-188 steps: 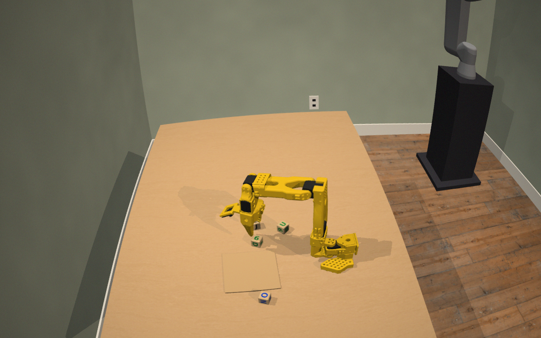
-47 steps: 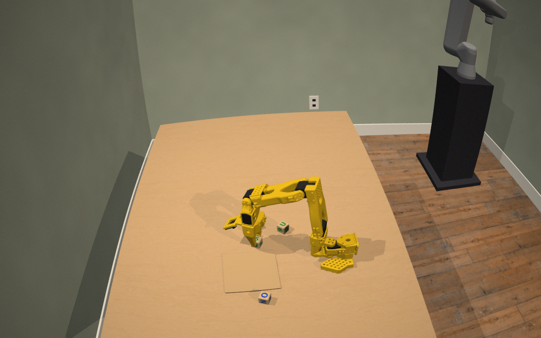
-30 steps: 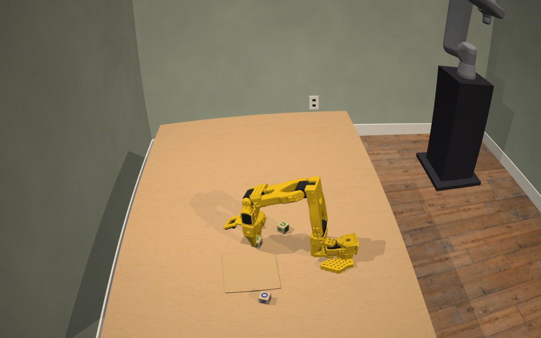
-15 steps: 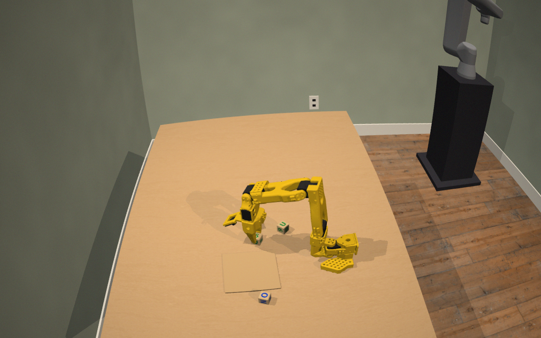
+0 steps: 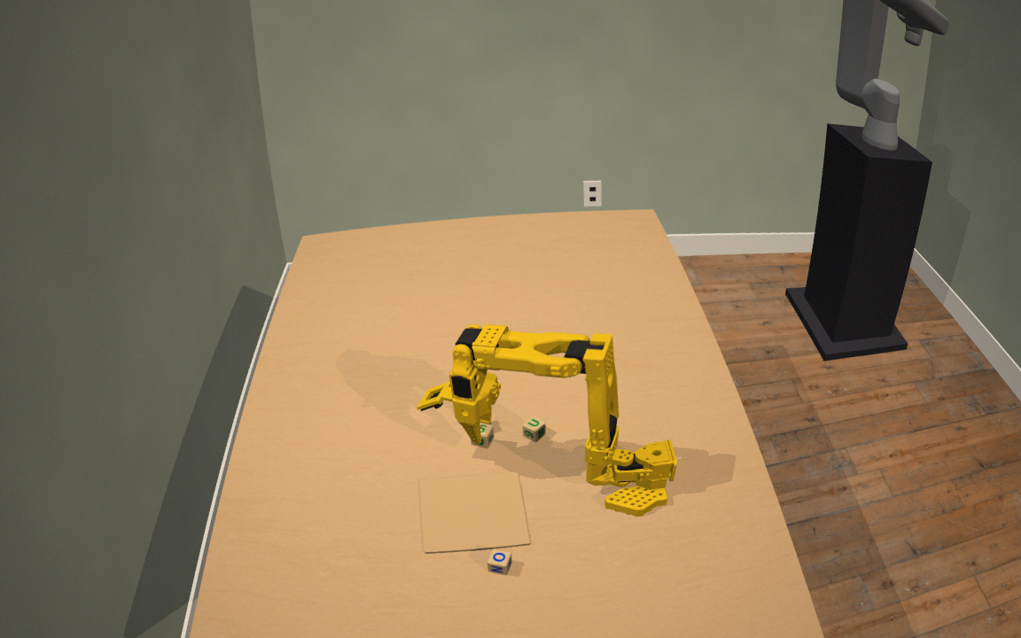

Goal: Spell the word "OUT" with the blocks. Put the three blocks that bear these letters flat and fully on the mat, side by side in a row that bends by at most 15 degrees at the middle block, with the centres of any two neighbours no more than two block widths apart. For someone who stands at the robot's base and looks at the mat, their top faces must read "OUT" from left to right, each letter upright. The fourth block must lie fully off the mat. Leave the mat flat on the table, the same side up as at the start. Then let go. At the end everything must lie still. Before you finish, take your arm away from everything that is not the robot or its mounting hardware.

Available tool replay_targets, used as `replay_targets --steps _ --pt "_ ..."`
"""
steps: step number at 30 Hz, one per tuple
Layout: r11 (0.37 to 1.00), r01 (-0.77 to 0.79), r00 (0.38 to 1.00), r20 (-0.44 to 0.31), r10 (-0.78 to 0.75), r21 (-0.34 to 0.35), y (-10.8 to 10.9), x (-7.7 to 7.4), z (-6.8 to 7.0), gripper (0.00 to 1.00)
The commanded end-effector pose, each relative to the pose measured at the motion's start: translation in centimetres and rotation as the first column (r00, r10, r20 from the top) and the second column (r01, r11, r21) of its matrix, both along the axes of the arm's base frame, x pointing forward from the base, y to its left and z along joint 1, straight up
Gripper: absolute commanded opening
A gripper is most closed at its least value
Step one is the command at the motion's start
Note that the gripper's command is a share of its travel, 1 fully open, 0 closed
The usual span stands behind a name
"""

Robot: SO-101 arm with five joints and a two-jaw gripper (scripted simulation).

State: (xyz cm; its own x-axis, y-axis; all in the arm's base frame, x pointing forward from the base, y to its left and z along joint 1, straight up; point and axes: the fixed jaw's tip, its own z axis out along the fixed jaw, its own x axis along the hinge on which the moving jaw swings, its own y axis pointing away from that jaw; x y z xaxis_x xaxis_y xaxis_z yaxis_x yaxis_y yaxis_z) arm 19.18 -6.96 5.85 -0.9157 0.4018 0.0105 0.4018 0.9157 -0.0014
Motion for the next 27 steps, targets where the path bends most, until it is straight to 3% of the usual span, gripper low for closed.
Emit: replay_targets --steps 1,11,19,21,27 --pt "1.000 0.001 0.997 0.076 0.001 -0.029 -0.2 0.7 1.7 0.00" --pt "0.999 -0.013 0.994 0.108 0.018 -0.042 0.1 0.9 1.8 0.00" --pt "0.992 -0.074 0.961 0.260 0.098 -0.101 1.6 1.6 1.9 0.00" --pt "0.992 -0.074 0.961 0.260 0.098 -0.101 1.6 1.6 1.9 0.00" --pt "0.982 -0.116 0.911 0.379 0.164 -0.146 2.9 2.1 2.1 0.00"
